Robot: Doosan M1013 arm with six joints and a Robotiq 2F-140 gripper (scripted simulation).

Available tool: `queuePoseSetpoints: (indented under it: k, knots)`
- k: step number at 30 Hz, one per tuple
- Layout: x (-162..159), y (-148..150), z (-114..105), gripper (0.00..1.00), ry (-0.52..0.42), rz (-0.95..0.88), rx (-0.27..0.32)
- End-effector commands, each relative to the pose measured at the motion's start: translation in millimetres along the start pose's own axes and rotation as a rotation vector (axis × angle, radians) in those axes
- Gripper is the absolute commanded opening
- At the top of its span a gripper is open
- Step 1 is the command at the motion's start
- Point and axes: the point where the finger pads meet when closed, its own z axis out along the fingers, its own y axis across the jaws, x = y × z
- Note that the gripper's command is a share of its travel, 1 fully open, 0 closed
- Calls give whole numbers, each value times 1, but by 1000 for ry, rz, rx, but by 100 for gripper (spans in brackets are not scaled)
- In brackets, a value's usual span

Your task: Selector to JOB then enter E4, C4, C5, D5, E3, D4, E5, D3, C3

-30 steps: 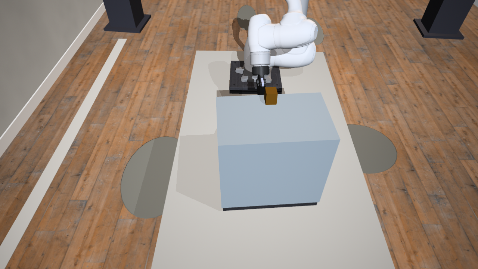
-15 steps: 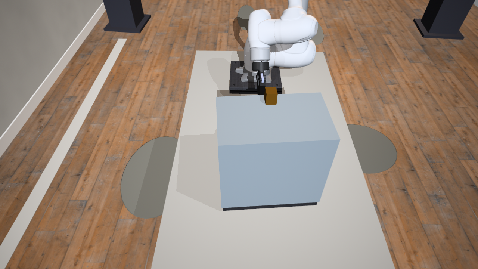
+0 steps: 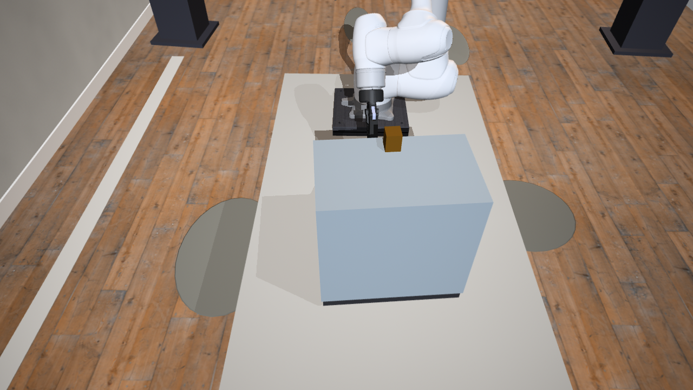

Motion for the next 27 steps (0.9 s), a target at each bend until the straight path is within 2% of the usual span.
queuePoseSetpoints:
  k: [1,11,27]
  knots:
    - [12,0,0,0,-1,-2,0]
    - [14,0,1,0,-1,-2,1]
    - [14,0,21,0,-1,-2,1]
